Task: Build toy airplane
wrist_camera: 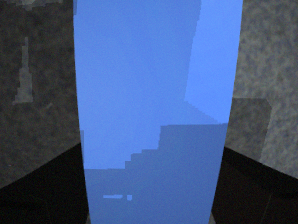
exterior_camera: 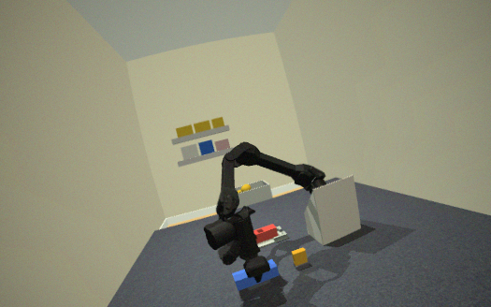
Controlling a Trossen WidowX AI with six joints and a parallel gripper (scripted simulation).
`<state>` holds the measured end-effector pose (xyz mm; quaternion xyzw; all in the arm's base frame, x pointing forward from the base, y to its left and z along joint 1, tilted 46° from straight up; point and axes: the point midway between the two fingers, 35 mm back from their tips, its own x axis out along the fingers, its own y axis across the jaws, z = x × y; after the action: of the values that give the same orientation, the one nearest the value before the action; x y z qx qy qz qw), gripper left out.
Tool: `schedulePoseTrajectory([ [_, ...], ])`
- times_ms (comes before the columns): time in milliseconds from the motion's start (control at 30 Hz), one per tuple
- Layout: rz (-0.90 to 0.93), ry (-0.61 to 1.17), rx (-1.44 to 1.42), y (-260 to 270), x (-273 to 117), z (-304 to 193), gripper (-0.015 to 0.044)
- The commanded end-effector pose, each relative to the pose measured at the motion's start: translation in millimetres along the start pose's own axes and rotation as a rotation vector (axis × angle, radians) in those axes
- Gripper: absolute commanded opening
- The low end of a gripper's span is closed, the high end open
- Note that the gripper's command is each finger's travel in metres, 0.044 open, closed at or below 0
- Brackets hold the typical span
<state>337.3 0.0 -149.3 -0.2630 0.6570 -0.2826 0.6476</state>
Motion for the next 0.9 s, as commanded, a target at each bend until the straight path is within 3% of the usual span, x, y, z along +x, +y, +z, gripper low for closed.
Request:
schedulePoseTrajectory([
  [0, -0.002, -0.002, -0.005, 0.0, 0.2, 0.1, 0.0157],
  [200, 0.004, 0.003, -0.004, 0.6, -5.3, 0.7, 0.0],
  [867, 0.01, 0.002, -0.005, 3.6, -61.6, 5.6, 0.0],
])
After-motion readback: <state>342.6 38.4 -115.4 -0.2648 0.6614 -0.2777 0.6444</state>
